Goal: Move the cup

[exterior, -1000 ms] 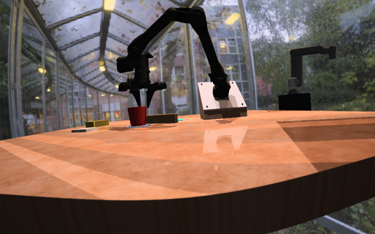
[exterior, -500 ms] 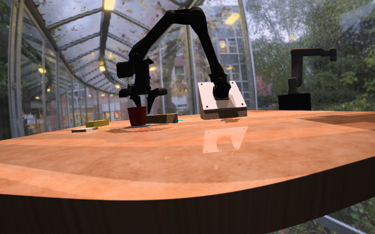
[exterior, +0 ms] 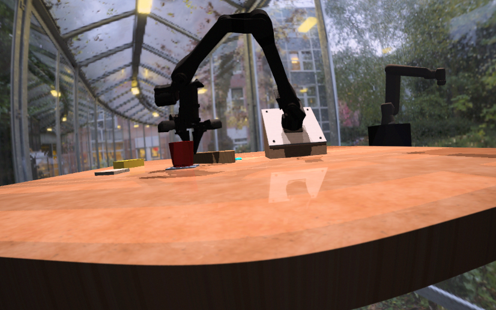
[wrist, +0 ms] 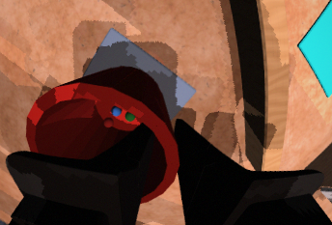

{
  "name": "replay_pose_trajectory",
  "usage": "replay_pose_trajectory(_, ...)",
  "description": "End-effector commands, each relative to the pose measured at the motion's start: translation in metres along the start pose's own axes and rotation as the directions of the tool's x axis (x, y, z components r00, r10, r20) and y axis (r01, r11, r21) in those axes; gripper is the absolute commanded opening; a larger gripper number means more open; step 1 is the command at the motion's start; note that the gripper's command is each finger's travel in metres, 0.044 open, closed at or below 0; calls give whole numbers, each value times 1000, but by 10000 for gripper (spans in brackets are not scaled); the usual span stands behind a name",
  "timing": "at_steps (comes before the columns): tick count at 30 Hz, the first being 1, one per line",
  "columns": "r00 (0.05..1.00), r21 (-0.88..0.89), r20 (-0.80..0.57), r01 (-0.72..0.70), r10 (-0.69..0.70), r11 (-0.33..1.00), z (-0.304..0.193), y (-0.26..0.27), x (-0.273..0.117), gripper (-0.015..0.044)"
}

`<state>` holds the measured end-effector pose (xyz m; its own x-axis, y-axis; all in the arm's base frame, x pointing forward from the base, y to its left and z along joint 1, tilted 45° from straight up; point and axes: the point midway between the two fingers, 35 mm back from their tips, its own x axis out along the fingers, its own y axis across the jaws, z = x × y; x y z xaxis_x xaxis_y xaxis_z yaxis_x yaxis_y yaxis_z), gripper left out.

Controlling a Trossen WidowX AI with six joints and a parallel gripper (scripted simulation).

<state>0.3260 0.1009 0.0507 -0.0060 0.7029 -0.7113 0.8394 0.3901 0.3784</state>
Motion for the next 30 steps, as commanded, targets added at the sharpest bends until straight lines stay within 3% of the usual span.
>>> replay_pose_trajectory(1,1000,-1,0,-1,1,1000,0,0,0,36)
replay_pose_trajectory(7,1000,-1,0,-1,1,1000,0,0,0,0)
replay_pose_trajectory(30,1000,4,-2,0,0,1000,0,-2,-63,0)
